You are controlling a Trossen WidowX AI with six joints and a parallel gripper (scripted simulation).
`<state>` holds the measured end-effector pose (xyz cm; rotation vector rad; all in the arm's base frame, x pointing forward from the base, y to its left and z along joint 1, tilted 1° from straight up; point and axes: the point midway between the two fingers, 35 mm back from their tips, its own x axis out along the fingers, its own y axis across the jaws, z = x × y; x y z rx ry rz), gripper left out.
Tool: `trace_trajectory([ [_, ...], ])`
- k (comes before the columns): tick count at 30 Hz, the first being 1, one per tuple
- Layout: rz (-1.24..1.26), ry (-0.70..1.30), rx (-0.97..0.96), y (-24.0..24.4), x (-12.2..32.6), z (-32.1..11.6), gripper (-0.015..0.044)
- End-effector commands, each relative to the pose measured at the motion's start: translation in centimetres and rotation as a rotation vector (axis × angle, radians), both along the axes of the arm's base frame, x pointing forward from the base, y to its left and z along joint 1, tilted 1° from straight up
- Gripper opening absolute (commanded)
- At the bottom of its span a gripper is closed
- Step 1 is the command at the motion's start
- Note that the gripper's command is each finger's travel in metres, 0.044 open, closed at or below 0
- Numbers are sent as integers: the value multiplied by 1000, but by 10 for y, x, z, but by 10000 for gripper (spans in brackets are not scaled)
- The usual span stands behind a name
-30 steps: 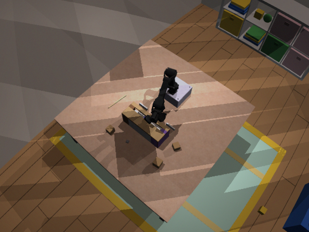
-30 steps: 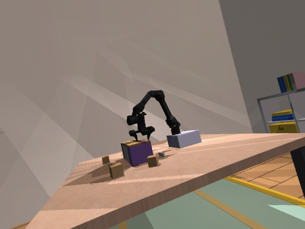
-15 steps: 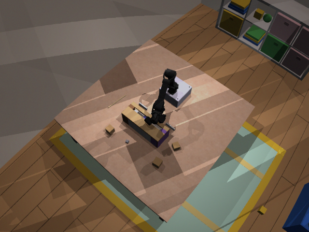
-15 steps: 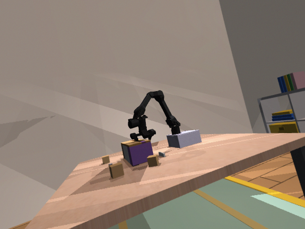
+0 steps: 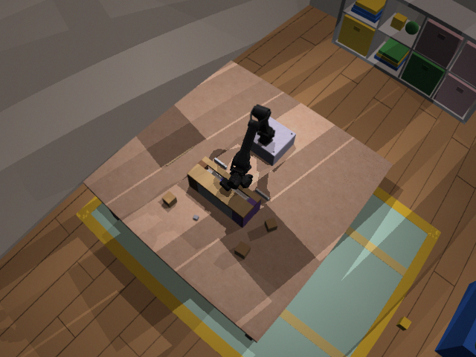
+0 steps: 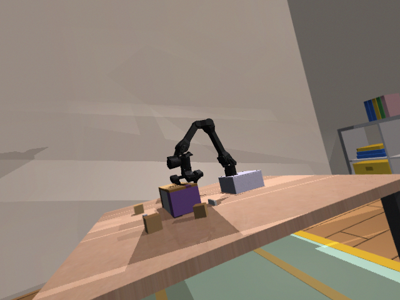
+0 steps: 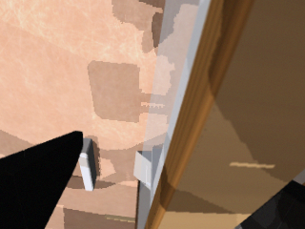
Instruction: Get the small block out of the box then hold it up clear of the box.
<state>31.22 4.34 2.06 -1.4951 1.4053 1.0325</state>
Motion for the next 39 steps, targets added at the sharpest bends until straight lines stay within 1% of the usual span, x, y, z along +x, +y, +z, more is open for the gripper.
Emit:
trace_trajectory([
  [1,0,0,-8,-13,-1,0,400],
  [32,0,-1,-19,-117,3,2,400],
  [36,0,-1,-19,-121,3,2,400],
  [39,-3,-2,-18,-121,4,17,400],
])
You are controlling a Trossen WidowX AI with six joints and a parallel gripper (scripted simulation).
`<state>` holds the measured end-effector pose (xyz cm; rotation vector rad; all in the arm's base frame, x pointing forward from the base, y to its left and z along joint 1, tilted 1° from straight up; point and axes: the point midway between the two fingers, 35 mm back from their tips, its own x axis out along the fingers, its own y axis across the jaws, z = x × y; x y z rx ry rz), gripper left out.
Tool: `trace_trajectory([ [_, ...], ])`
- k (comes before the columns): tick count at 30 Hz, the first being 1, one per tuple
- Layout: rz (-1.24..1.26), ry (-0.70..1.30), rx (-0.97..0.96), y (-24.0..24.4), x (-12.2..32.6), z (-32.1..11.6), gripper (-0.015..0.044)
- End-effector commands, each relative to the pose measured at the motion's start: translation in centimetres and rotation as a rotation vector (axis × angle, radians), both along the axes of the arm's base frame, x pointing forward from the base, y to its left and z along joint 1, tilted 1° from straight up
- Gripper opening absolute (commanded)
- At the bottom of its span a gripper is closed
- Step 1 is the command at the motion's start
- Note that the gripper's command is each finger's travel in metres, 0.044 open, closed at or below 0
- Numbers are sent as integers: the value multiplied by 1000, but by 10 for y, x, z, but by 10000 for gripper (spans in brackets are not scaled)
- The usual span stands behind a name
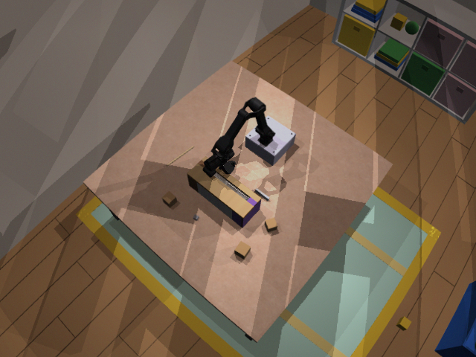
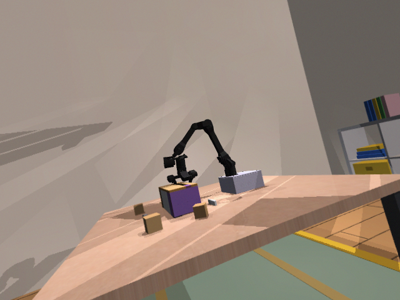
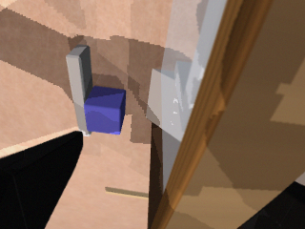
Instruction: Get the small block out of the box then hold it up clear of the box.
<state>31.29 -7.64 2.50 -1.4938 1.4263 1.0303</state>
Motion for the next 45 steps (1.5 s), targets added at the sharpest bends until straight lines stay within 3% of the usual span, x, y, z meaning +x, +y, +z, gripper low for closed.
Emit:
trace_trajectory([
  [1,4,-14,-5,0,4,22,400],
  [5,-1,-16,-1,2,2,60,400],
  [10,4,-22,3,2,4,59,400],
  [12,-61,-48,13,1,3,59,348],
  [15,-346,-159,56,-2,0,60,285],
  [31,-2034,-615,321,-30,-20,64,285],
  [38,-2788,-686,428,-36,-26,66,285],
  [45,-3353,-648,487,-41,-32,68,285],
])
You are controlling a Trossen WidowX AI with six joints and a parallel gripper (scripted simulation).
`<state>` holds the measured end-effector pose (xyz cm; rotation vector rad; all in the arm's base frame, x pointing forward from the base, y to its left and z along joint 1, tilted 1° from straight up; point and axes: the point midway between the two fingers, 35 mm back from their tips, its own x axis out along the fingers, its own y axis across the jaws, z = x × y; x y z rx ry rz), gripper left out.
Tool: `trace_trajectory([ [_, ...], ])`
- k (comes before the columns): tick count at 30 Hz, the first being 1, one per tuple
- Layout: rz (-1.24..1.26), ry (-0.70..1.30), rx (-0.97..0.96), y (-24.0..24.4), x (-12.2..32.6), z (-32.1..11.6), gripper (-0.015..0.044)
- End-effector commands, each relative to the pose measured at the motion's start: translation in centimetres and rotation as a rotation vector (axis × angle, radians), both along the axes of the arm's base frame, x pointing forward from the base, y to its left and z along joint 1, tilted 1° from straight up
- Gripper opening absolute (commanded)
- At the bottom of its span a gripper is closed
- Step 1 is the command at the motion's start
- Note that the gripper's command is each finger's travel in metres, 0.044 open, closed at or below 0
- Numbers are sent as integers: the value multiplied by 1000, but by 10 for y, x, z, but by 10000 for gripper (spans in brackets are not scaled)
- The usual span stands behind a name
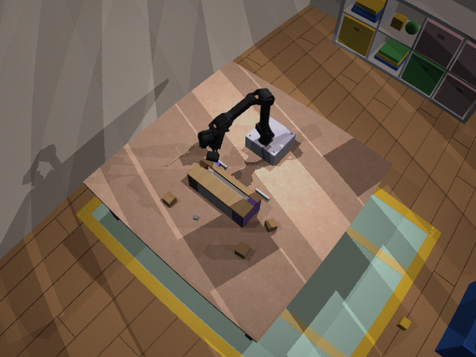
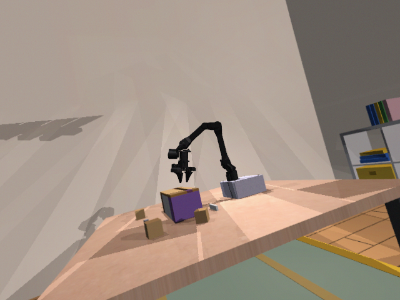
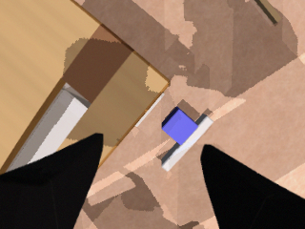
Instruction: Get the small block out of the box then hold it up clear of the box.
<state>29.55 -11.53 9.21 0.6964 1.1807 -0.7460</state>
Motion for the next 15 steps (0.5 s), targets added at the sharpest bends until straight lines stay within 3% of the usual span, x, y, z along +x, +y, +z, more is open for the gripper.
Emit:
trace_trajectory([
  [1,-869,-181,304,-3,-15,1,285],
  [15,-1872,-291,692,-10,-24,6,285],
])
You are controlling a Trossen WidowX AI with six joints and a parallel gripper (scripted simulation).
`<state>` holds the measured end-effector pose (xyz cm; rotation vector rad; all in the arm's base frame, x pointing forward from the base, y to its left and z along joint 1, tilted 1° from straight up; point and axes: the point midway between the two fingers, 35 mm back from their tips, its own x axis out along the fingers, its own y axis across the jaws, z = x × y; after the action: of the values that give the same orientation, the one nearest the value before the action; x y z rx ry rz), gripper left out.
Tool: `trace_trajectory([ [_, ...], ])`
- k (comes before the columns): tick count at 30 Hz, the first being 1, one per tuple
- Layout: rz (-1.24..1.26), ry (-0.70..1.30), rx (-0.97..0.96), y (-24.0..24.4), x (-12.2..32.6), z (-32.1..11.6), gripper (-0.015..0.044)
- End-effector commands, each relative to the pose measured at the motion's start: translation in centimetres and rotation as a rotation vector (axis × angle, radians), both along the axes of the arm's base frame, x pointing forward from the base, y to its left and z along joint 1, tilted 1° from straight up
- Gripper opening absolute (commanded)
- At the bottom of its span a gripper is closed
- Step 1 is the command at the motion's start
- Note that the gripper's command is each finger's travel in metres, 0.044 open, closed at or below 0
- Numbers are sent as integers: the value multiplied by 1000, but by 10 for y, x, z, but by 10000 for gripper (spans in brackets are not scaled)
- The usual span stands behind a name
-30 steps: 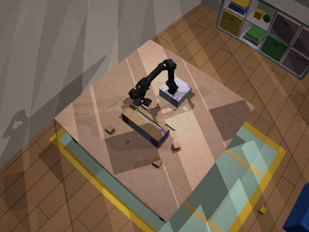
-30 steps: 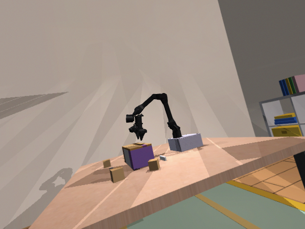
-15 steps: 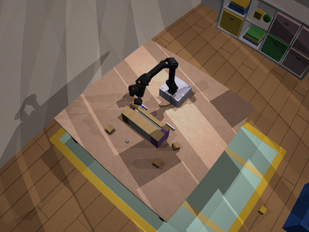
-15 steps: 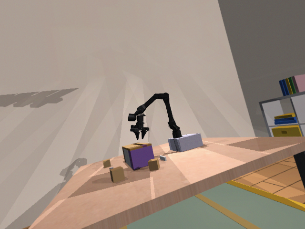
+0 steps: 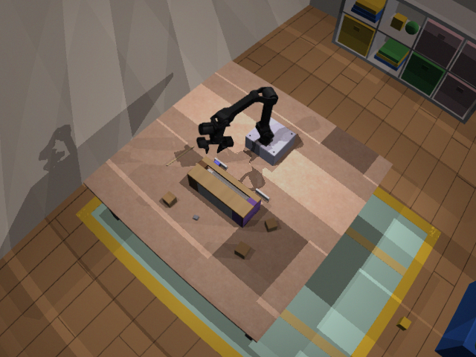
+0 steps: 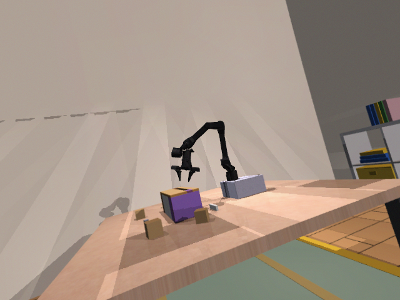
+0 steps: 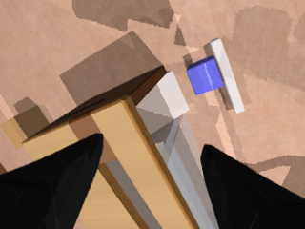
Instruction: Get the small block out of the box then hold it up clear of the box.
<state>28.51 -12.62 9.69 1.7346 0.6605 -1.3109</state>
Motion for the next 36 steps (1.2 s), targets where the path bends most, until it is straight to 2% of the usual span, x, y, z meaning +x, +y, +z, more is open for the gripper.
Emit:
trace_trajectory([
  [1,-830,-136,385,0,-14,2,285],
  [3,-902,-143,417,0,-15,2,285],
  [18,-904,-144,418,-1,-14,0,285],
  [25,-904,-143,418,-4,-14,-90,285],
  [36,-904,-143,418,-5,-14,-102,285],
])
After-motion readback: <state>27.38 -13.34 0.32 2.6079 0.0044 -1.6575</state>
